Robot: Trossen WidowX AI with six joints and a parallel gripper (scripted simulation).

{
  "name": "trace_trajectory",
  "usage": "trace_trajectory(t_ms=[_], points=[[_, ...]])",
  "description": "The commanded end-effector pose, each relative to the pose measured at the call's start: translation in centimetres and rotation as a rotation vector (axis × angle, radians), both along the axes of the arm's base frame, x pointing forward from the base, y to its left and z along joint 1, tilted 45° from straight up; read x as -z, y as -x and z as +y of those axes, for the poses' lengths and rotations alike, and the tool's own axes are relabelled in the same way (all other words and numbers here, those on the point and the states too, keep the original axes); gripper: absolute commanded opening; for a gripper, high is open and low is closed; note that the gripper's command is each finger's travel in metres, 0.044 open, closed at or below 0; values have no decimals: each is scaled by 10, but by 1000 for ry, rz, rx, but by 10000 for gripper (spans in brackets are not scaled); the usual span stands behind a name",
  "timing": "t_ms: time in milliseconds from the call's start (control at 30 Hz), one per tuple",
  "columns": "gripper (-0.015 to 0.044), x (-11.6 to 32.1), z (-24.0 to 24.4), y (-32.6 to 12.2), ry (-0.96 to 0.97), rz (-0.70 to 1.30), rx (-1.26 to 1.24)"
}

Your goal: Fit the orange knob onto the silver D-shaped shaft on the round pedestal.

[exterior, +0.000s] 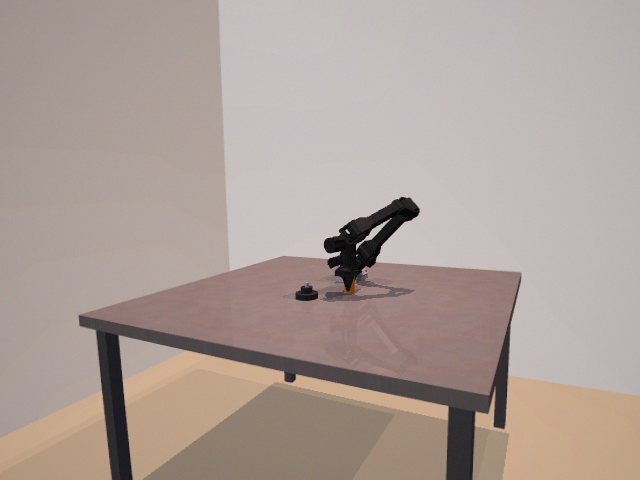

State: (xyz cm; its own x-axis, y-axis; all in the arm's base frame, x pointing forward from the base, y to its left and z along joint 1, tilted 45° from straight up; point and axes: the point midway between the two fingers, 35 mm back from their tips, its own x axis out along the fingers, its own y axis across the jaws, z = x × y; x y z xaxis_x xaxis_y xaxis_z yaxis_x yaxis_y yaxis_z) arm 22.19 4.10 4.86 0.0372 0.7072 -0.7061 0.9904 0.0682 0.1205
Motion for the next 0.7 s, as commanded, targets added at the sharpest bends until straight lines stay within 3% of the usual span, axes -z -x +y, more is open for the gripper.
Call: trace_trajectory(t_ms=[0,667], points=[[0,-13,-15,-9,14,-20,10],[0,-91,-81,-9,21,-11,52]])
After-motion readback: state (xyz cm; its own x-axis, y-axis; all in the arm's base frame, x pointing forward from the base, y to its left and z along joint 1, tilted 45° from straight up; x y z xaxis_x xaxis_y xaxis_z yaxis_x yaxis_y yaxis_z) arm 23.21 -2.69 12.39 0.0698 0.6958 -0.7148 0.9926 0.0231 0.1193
